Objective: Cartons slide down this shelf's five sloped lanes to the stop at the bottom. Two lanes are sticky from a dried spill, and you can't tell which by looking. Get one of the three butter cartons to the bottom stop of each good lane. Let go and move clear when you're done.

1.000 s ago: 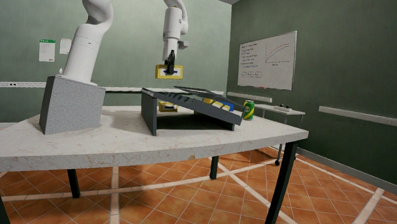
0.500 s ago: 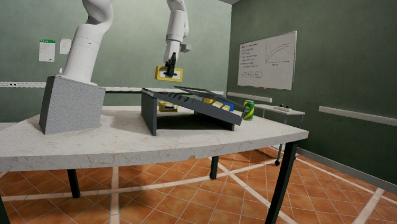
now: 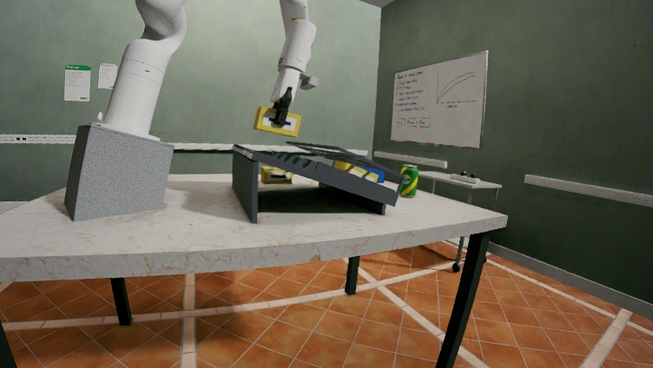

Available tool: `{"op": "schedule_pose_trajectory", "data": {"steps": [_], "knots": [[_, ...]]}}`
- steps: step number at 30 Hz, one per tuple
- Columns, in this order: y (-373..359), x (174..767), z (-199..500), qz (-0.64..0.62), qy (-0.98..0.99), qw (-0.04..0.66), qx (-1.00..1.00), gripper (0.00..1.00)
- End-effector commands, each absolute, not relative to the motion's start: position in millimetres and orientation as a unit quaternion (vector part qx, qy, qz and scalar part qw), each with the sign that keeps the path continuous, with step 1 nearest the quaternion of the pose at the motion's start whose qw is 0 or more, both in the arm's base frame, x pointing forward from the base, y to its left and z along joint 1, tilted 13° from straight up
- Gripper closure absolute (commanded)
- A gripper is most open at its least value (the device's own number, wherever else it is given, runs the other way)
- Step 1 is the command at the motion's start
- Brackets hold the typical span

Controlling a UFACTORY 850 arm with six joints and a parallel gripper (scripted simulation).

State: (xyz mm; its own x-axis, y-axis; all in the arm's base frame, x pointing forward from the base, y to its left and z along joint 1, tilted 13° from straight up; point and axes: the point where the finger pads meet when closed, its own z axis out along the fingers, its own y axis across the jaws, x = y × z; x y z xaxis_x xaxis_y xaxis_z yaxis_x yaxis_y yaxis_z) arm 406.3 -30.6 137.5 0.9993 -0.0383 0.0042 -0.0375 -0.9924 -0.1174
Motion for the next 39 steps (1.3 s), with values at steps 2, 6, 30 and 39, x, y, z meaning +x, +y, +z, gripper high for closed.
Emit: {"op": "schedule_pose_trajectory", "data": {"steps": [2, 6, 30, 39], "knots": [[-30.4, 407.1, 138.1, -0.001, 0.02, 0.057, -0.998, 1.0], [-30.3, 407.0, 137.8, 0.048, 0.016, 0.058, -0.997, 1.0], [-26.7, 404.0, 108.2, 0.048, 0.017, 0.058, -0.997, 1.0], [-26.7, 404.0, 108.2, 0.048, 0.017, 0.058, -0.997, 1.0]]}}
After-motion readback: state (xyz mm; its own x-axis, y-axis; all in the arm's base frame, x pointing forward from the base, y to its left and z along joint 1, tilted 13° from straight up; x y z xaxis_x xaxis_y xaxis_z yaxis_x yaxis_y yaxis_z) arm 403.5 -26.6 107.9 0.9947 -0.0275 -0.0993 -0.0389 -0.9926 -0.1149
